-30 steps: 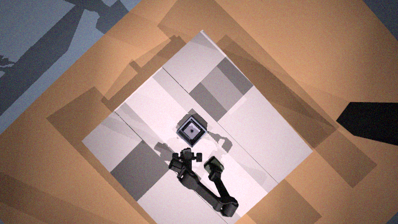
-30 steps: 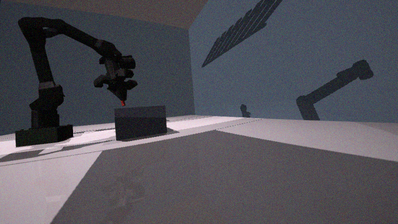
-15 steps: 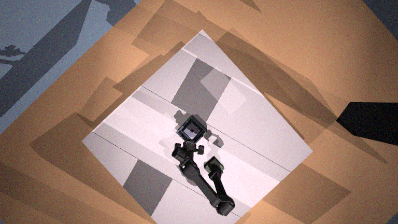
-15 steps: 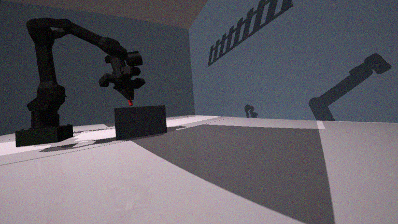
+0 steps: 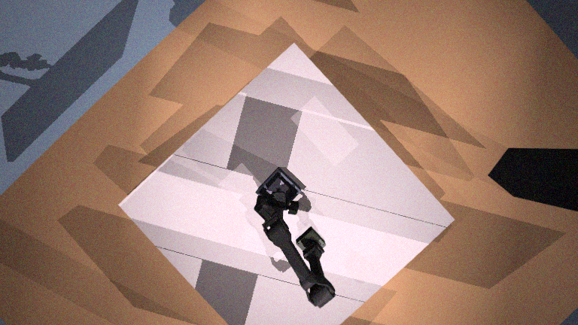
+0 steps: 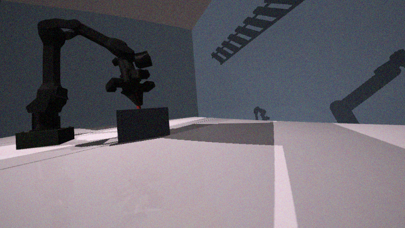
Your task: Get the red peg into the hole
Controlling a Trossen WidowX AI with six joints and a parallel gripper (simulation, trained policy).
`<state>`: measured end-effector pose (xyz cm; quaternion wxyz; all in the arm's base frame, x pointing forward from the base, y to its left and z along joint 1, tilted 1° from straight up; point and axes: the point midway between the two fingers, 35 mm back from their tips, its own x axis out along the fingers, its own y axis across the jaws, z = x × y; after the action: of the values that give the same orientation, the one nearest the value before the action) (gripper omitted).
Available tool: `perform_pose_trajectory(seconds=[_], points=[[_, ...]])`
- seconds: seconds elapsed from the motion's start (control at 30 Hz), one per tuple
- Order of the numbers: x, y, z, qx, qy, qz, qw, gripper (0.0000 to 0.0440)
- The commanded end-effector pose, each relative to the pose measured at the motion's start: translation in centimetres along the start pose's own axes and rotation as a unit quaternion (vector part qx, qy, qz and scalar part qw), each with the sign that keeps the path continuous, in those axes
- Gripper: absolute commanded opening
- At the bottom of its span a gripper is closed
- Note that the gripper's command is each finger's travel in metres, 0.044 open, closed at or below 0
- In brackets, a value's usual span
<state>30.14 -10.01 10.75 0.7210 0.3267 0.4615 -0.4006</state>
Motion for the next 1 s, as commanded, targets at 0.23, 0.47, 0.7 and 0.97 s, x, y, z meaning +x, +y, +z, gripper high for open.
perform_pose_trajectory(seconds=[0.23, 0.47, 0.7, 0.97], points=[[2.9, 0.0, 0.5, 0.004, 0.023, -0.009, 1.0, 0.0004], [4.5, -0.2, 0.5, -0.014, 0.036, -0.022, 0.999, 0.0139], [5.0, 0.2, 1.4, -0.034, 0.039, -0.034, 0.998, 0.0173], [5.6, 1.3, 3.4, -0.053, 0.031, -0.033, 0.998, 0.0316]])
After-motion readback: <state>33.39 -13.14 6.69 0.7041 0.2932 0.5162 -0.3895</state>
